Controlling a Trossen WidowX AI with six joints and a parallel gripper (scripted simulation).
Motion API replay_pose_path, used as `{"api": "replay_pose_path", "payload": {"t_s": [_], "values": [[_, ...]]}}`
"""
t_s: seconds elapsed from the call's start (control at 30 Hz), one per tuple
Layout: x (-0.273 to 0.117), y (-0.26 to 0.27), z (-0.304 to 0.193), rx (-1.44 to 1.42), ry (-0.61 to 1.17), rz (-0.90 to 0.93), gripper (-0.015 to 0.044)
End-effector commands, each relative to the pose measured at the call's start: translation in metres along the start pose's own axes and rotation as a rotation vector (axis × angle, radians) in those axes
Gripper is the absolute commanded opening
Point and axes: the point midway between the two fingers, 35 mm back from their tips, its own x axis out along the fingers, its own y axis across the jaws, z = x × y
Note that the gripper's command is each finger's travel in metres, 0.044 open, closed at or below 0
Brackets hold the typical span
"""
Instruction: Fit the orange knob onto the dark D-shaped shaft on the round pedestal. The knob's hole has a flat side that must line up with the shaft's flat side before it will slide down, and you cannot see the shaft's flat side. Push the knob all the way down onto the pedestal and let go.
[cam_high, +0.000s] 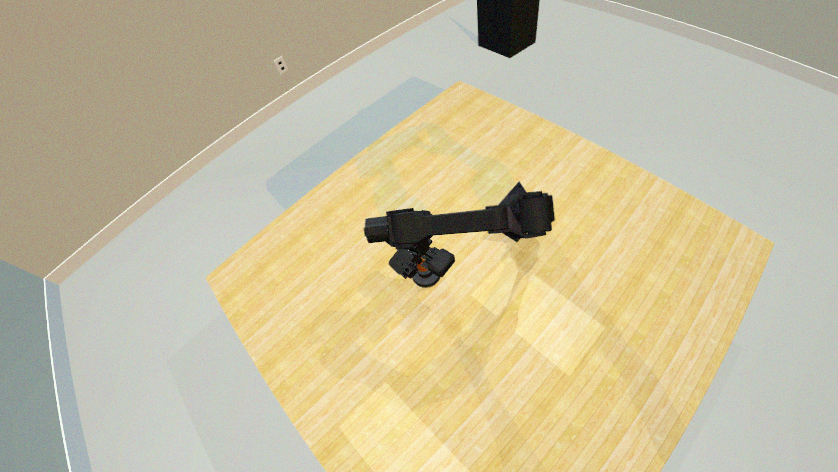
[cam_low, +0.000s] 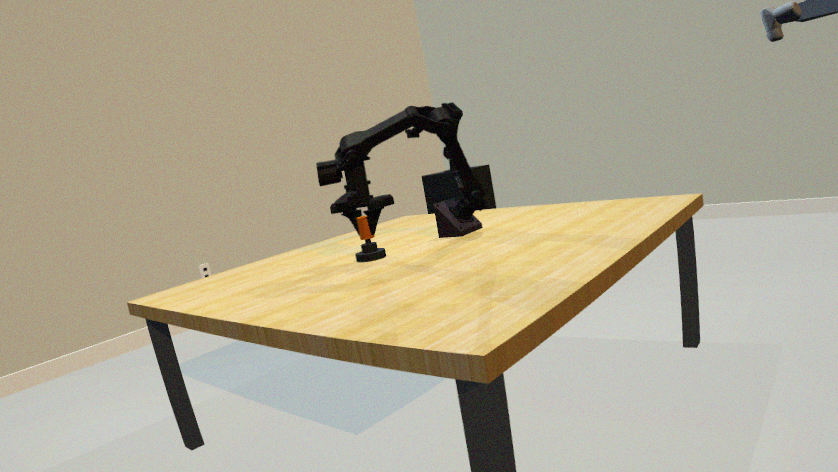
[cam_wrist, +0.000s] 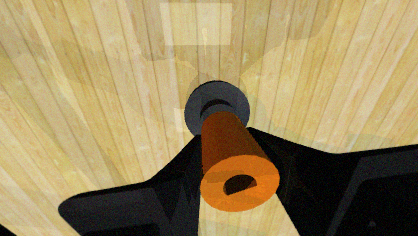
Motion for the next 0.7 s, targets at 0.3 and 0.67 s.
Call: {"api": "replay_pose_path", "payload": {"t_s": [0.3,0.67], "values": [[0.006,0.0,0.0,0.0,-0.003,-0.001,0.0],[0.014,0.0,0.001,-0.005,0.004,-0.003,0.0]]}}
